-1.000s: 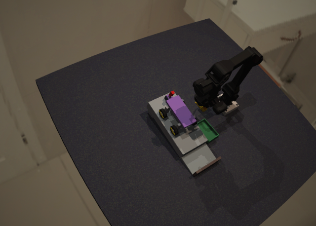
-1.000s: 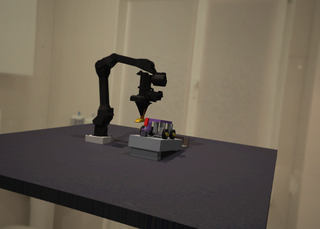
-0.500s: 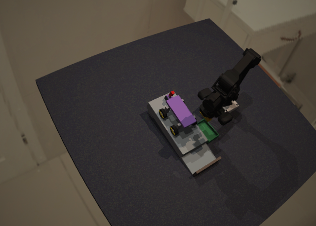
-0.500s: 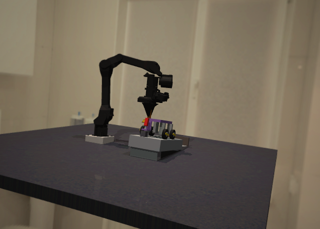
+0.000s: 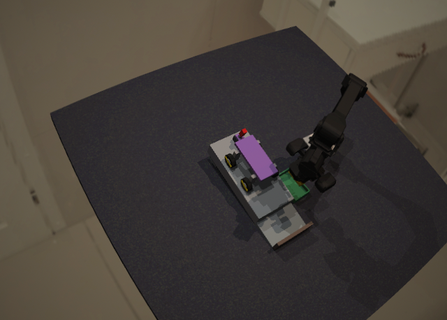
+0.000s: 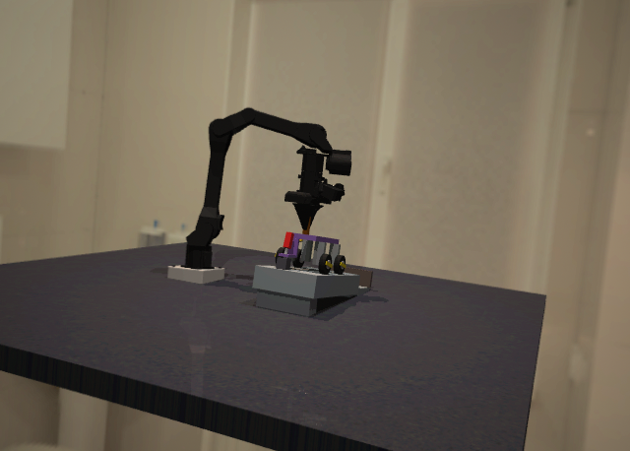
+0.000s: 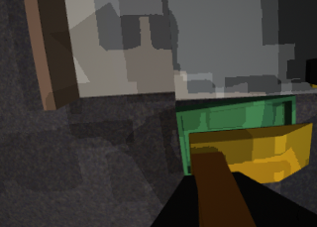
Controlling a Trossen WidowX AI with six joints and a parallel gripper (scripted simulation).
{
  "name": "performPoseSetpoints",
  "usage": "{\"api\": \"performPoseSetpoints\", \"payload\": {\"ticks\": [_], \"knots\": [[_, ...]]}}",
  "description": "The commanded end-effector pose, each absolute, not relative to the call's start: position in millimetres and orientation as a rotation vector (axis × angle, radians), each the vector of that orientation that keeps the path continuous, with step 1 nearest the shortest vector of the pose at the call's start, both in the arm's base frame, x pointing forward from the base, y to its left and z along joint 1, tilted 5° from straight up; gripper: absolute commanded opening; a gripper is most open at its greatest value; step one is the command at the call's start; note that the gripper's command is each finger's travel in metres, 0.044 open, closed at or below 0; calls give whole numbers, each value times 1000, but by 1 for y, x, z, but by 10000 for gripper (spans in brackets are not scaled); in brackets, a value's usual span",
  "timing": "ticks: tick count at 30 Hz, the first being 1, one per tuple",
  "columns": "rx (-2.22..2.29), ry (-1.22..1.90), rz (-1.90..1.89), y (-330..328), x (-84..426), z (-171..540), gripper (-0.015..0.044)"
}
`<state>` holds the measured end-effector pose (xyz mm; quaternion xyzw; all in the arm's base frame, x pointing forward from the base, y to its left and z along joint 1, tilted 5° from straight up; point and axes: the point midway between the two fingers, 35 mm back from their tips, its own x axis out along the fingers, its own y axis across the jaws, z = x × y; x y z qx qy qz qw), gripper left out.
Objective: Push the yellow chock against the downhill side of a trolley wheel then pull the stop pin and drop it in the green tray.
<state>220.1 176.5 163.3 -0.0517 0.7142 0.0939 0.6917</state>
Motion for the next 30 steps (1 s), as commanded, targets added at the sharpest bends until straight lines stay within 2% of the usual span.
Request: {"api": "performPoseSetpoints", "payload": {"ticks": [1,20,30], "knots": [[-161,1588,158,182,220,165,0],[-192,1579,128,193,248,158,0],[-192,1579,128,193,247,140,0]]}}
